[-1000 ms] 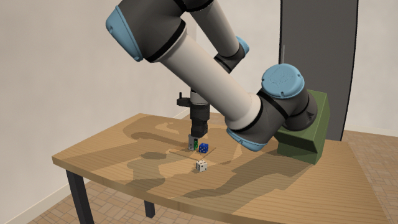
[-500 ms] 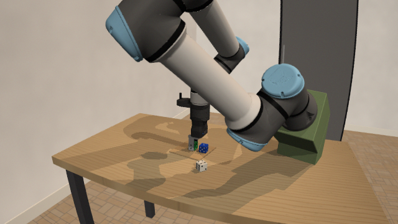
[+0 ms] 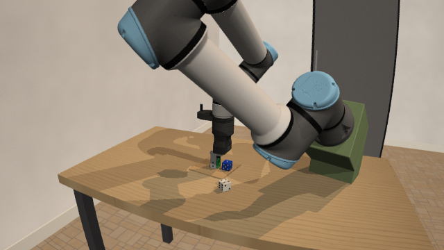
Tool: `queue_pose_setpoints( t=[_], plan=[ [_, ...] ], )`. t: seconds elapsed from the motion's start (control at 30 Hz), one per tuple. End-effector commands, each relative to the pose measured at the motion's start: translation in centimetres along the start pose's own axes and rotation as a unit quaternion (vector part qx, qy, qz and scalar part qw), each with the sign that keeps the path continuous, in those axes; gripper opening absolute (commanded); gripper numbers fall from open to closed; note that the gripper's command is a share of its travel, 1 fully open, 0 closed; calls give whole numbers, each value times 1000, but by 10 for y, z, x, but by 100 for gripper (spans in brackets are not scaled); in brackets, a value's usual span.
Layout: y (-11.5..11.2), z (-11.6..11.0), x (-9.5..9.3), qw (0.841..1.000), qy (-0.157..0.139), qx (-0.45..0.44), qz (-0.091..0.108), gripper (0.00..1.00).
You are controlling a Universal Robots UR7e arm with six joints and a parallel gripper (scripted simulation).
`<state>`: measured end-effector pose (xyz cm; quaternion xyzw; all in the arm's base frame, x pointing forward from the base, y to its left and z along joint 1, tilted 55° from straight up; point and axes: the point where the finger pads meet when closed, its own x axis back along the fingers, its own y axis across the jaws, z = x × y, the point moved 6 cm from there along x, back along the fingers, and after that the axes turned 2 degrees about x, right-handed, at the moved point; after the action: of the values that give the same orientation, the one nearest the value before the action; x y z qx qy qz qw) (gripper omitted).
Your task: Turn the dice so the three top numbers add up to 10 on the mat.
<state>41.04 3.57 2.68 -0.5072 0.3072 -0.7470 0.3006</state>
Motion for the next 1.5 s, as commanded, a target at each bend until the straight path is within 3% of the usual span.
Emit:
queue_pose_setpoints(
  t=[0.0,0.93,0.97,1.13,1.17,1.23,1.37,1.47],
  plan=[
    [0,0,0,1000,0,0,0,57],
    [0,0,0,1000,0,0,0,57],
    [0,0,0,1000,0,0,0,63],
    [0,0,0,1000,0,0,0,69],
    [0,0,0,1000,0,0,0,75],
    [0,0,0,1000,0,0,0,75],
    [0,0,0,1000,0,0,0,87],
    [0,0,0,1000,0,0,0,87]
  ],
)
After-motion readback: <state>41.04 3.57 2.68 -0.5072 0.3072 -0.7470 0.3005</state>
